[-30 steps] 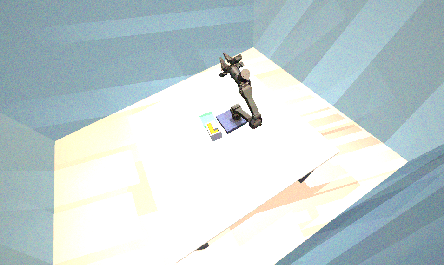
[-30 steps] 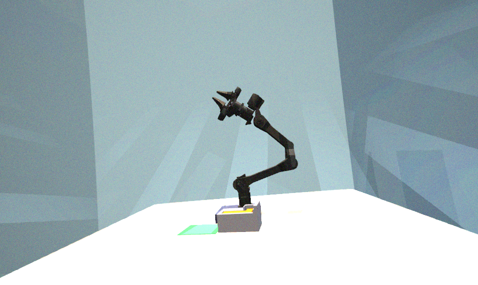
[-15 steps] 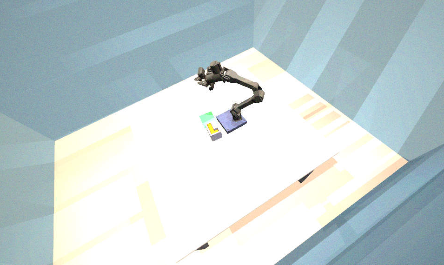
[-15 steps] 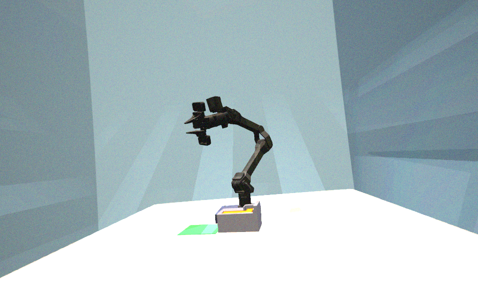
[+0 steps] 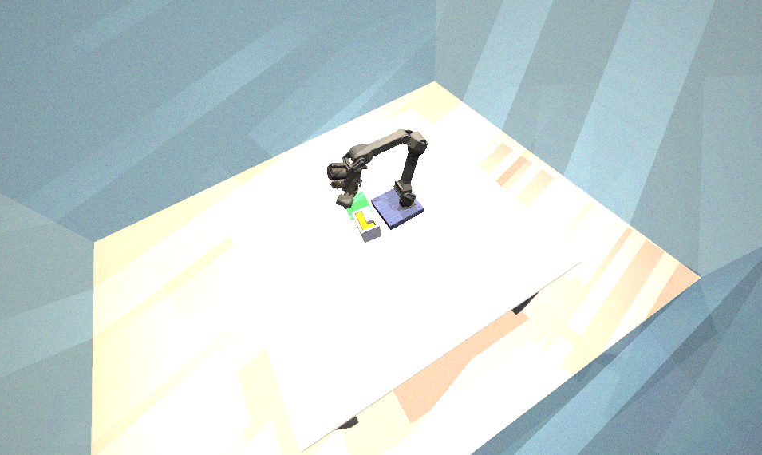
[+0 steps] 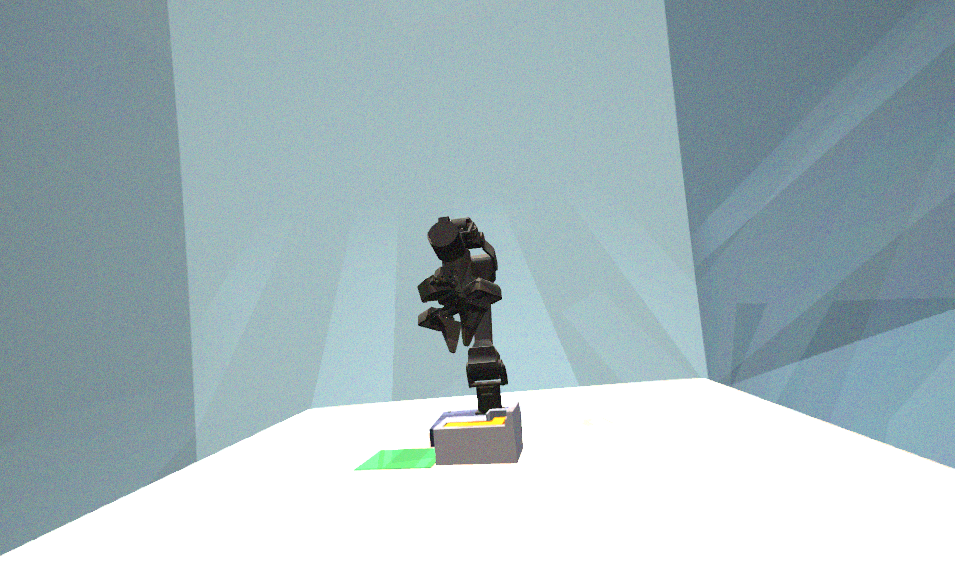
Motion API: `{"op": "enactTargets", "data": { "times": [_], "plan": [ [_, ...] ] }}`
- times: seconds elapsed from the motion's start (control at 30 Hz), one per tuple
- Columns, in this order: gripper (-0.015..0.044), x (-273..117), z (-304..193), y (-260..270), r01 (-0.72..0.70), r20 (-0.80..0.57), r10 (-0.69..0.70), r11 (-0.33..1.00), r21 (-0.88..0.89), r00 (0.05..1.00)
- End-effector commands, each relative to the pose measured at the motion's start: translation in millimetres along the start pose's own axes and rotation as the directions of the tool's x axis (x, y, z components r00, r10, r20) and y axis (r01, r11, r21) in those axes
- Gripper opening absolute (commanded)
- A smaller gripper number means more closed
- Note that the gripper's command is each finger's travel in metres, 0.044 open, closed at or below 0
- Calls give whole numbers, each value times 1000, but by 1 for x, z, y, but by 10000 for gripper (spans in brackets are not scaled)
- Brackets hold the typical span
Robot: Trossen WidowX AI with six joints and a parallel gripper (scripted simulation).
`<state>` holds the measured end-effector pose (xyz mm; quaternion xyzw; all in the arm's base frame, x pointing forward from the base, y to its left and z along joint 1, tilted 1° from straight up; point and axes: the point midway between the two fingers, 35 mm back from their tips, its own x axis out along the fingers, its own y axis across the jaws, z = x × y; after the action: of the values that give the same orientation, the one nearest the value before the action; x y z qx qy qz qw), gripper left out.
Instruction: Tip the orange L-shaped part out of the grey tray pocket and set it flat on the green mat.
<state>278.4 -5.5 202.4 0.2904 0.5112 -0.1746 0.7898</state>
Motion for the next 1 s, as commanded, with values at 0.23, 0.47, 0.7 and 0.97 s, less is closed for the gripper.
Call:
{"op": "enactTargets", "data": {
  "times": [0.23, 0.47, 0.7, 0.97],
  "plan": [
    [180, 39, -94, 22, 47, -312, -280, 808, -587, 908],
    [180, 45, -95, 21, 47, -312, -280, 808, -587, 908],
    [180, 104, -116, 3, 47, -312, -280, 808, -587, 908],
    [180, 107, -117, 1, 47, -312, -280, 808, -587, 908]
  ]
}}
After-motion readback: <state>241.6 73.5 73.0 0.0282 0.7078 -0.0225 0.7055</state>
